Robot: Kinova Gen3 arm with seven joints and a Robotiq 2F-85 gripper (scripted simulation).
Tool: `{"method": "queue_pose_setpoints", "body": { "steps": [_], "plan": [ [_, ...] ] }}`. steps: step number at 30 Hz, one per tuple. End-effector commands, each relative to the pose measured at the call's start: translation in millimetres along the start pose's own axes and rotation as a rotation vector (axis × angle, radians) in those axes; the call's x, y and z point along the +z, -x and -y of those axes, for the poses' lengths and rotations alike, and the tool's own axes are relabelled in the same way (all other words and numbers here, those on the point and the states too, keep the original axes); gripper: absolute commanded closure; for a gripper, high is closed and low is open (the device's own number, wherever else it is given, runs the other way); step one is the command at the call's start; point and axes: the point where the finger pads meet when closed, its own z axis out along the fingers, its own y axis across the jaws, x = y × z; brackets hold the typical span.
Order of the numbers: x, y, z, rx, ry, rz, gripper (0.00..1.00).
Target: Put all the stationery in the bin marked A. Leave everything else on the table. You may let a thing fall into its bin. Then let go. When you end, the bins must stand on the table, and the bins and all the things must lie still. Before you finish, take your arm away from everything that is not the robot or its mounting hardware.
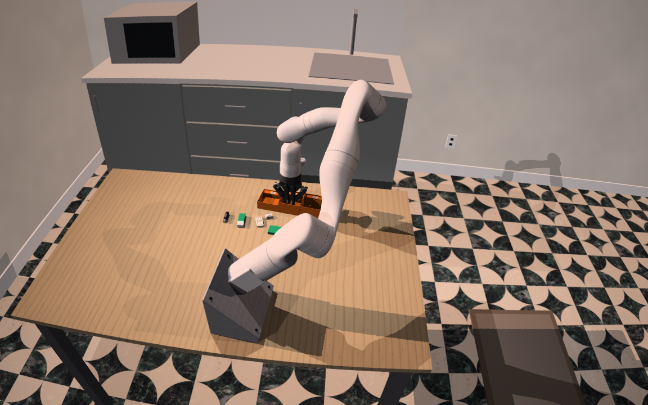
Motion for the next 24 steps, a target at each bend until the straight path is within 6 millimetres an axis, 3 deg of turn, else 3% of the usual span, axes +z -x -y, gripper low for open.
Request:
{"method": "queue_pose_setpoints", "body": {
  "steps": [1, 15, 24],
  "plan": [
    [0.7, 0.4, 0.2, -0.001, 0.000, 0.000, 0.91],
    [0.7, 0.4, 0.2, -0.001, 0.000, 0.000, 0.91],
    [-14.3, 0.5, 1.2, -0.005, -0.001, 0.001, 0.91]
  ]
}}
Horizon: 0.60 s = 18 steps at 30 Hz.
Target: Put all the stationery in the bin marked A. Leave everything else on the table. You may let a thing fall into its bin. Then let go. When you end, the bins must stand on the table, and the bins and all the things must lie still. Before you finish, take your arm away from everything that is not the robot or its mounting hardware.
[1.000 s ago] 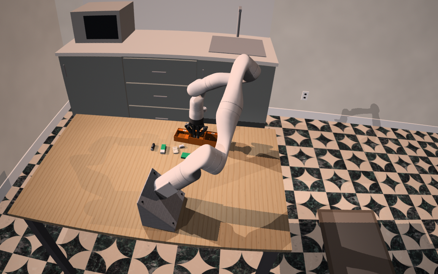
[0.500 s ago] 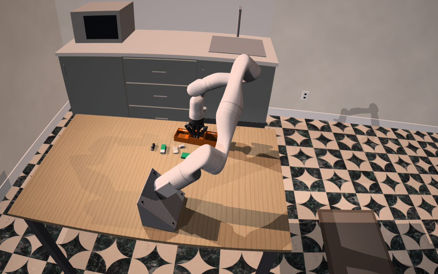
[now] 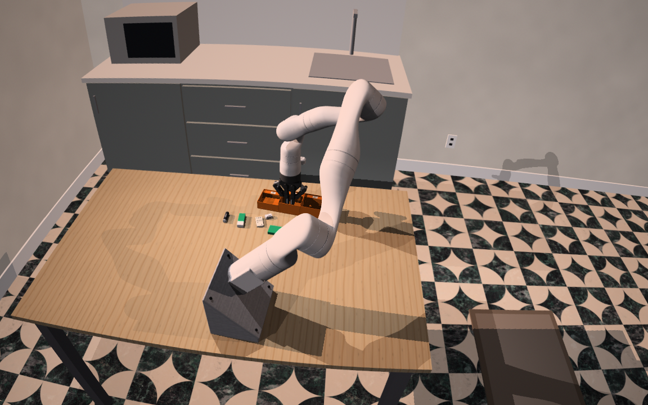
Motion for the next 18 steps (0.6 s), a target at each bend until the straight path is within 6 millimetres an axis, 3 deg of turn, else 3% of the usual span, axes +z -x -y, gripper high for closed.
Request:
{"method": "queue_pose_setpoints", "body": {
  "steps": [1, 15, 18],
  "plan": [
    [-9.7, -2.4, 1.0, -0.002, -0.003, -0.006, 0.91],
    [-25.7, -2.2, 1.0, -0.002, -0.003, -0.006, 0.91],
    [-37.8, -2.2, 1.1, -0.002, -0.004, -0.006, 0.91]
  ]
}}
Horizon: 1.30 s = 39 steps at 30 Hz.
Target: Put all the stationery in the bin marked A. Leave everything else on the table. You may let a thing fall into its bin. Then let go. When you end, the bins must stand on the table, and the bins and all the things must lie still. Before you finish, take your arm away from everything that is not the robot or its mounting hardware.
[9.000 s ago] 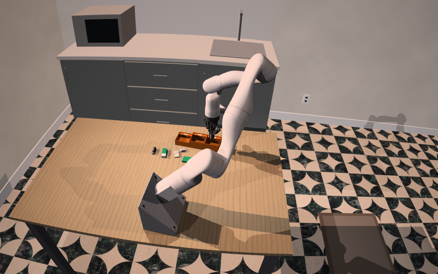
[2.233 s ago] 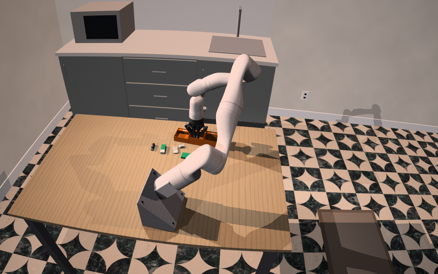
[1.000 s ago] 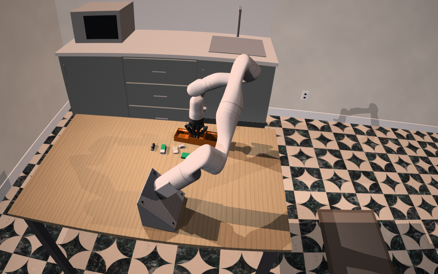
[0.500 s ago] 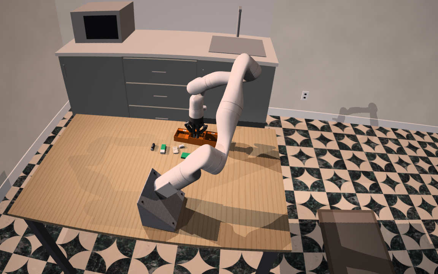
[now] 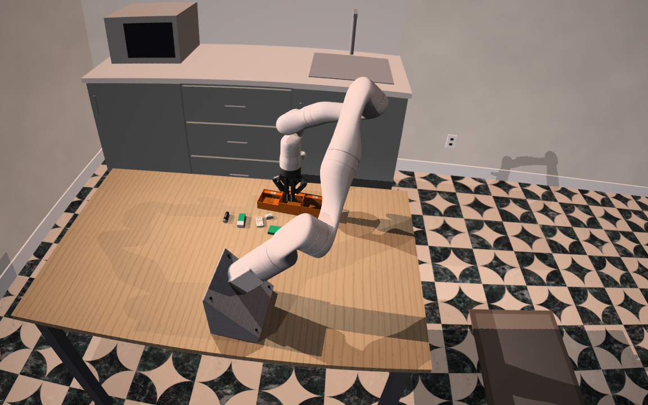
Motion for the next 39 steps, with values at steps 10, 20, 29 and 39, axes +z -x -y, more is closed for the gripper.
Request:
{"method": "queue_pose_setpoints", "body": {
  "steps": [10, 20, 29, 39],
  "plan": [
    [-31.6, -3.4, -0.5, 0.003, -0.001, -0.012, 0.91],
    [-30.3, -1.6, 22.2, 0.010, -0.003, -0.005, 0.91],
    [-30.4, -2.3, 67.2, 0.010, -0.003, -0.005, 0.91],
    [-29.9, -4.2, 85.5, 0.001, 0.000, -0.008, 0.91]
  ]
}}
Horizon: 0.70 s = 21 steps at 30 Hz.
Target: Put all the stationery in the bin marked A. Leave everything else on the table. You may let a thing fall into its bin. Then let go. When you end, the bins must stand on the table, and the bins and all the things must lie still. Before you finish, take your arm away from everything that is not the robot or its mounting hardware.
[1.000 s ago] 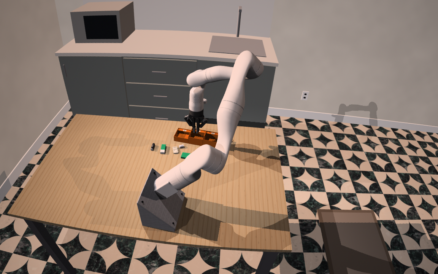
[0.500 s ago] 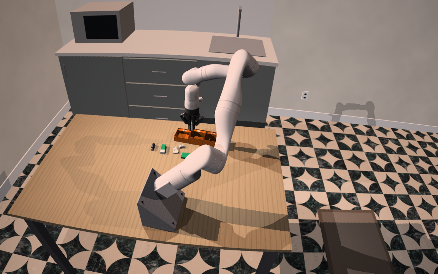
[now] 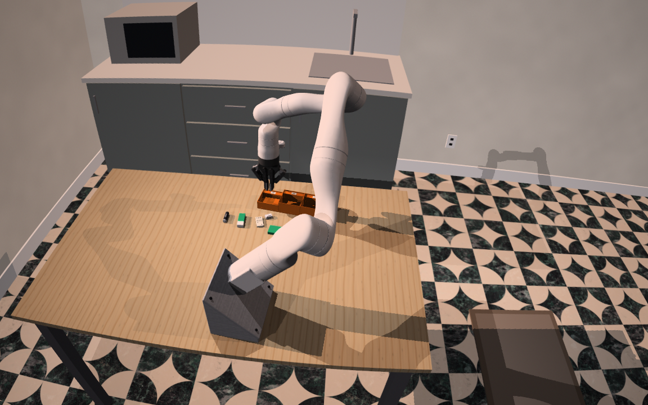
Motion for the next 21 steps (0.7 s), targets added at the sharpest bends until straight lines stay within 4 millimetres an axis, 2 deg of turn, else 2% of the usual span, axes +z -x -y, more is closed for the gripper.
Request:
{"method": "queue_pose_setpoints", "body": {
  "steps": [1, 3, 13, 21],
  "plan": [
    [0.6, 2.4, 3.6, -0.007, 0.004, 0.004, 0.91],
    [1.0, 2.8, 3.3, -0.007, 0.004, 0.005, 0.91],
    [30.6, 1.0, 1.4, 0.000, 0.003, 0.000, 0.91],
    [46.6, 1.2, 1.3, 0.000, 0.003, 0.000, 0.91]
  ]
}}
